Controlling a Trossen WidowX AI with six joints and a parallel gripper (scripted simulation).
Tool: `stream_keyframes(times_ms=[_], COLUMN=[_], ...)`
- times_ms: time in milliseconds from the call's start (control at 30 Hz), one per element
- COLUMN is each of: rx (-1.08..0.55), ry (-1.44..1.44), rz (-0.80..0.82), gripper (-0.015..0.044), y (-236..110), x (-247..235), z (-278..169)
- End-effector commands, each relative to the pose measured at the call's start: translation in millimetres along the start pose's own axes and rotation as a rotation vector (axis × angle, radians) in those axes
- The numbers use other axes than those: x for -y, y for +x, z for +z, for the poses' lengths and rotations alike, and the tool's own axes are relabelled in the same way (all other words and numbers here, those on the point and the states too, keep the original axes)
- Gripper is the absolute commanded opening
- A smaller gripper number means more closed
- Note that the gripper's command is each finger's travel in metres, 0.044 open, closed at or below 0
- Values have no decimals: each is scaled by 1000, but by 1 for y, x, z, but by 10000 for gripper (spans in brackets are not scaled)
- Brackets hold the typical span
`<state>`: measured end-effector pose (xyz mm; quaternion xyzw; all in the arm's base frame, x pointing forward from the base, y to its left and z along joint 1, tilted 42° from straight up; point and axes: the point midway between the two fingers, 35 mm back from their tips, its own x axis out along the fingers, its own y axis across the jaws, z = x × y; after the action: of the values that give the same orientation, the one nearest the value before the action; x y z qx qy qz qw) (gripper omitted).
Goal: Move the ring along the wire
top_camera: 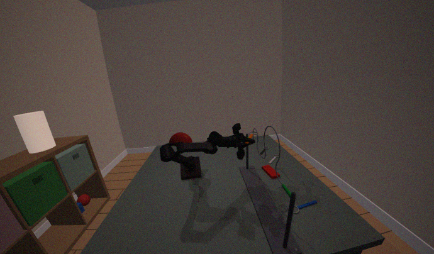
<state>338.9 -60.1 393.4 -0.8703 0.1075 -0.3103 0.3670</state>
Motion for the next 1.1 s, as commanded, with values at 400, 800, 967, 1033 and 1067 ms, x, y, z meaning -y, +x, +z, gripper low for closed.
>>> stream_keyframes(times_ms=[400,800,967,1033,1067], rx=[25,16,6,3,1], ry=[-195,-136,-64,-41,-29], rz=[-104,-71,-31,-18,-11], gripper=[-150,-150,-150,-150,-150], y=[2,2,1,1,1], x=[5,-13,-27,-31,-33], z=[0,-5,-6,-7,-7])
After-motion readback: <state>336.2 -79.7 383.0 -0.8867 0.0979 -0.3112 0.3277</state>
